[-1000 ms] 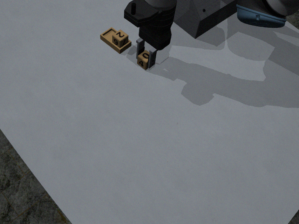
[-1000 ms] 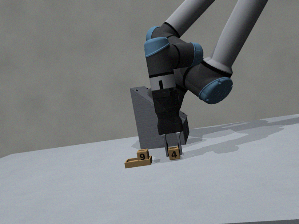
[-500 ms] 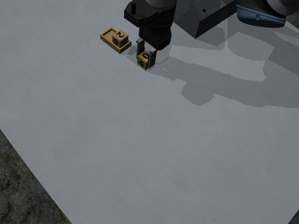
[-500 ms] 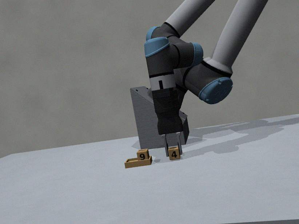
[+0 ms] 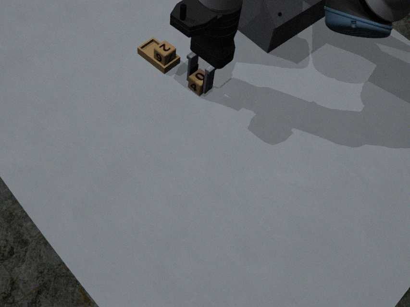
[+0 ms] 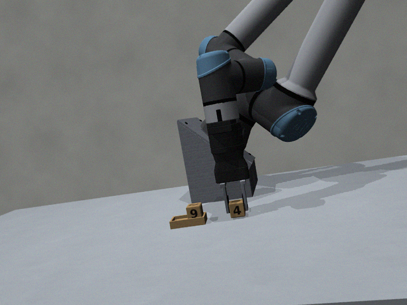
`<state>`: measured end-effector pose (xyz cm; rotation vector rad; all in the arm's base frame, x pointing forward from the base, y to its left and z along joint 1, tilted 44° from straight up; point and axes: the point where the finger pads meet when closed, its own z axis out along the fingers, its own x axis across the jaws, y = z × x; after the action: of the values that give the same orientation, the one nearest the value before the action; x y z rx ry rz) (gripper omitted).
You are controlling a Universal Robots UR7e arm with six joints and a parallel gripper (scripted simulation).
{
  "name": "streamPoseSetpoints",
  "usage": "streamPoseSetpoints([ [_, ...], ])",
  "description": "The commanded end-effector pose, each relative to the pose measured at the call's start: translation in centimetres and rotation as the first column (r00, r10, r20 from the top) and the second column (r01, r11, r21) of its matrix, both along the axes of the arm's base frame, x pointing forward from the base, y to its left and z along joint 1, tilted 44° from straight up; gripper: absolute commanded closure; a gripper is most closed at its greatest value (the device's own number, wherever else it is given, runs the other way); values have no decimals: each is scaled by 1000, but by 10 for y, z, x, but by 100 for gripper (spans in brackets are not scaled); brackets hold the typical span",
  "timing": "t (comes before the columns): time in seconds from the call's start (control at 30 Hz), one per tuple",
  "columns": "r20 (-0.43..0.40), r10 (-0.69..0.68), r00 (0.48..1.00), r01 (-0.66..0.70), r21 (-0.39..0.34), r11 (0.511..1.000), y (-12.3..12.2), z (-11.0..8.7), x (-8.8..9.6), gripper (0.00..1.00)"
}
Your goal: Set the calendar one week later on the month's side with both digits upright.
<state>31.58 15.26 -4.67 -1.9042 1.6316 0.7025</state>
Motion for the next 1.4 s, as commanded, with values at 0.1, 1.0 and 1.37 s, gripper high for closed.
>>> streamPoseSetpoints([
  [0.1,-1,-2,1000,2,0,1000,-1,-1,0,40],
  [1.0,-1,-2,1000,2,0,1000,-1,-1,0,40],
  [1.37,-3,0,1000,0,1,1000,2,-2,-1,40],
])
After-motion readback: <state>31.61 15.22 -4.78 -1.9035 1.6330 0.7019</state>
